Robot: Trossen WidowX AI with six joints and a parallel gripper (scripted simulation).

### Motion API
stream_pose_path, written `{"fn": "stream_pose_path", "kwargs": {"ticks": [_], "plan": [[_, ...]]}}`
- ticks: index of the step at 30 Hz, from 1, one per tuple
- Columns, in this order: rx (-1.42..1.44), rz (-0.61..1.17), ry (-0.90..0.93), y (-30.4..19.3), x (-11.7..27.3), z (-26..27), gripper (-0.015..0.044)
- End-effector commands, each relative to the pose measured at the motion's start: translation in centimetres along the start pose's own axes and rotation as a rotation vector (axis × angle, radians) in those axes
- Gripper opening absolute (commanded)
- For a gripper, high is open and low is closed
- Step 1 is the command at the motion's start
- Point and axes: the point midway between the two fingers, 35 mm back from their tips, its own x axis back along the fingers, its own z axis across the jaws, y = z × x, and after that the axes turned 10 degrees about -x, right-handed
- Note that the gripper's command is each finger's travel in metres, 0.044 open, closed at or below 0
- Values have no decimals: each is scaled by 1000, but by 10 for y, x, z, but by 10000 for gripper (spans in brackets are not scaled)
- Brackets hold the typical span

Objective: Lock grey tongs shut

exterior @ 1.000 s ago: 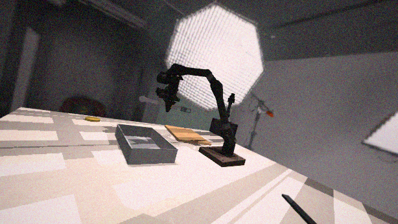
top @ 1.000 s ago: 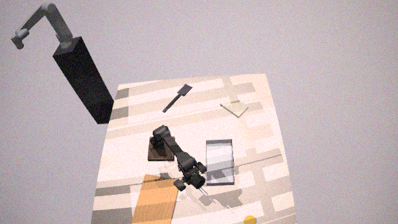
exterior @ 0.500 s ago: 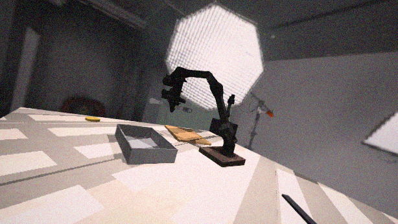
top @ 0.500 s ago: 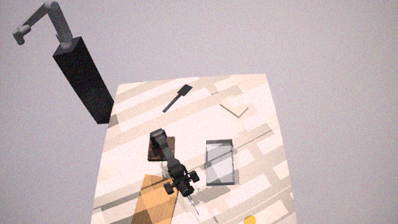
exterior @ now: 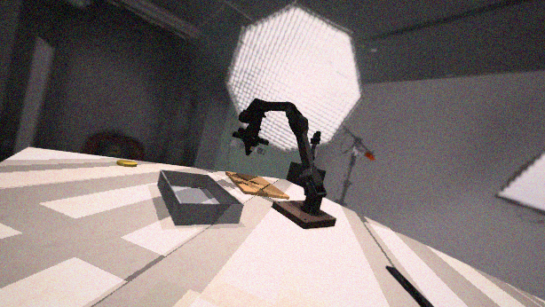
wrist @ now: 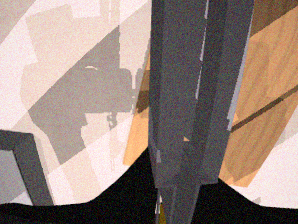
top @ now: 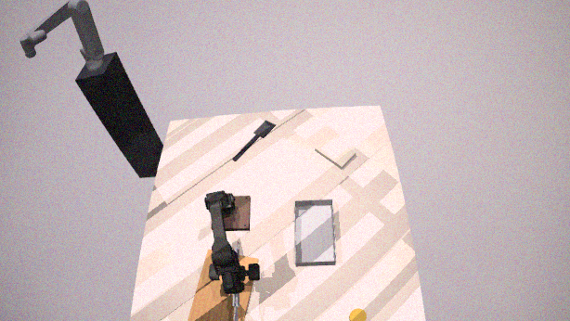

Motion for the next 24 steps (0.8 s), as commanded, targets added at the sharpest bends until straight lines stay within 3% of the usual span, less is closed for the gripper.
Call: {"fn": "stream_pose_path", "kwargs": {"ticks": [1, 13, 24], "plan": [[-114, -6, 3, 10, 3, -22, -150], [-455, -7, -1, 33, 3, -97, -150], [-447, -45, -8, 36, 0, -98, -150]]}}
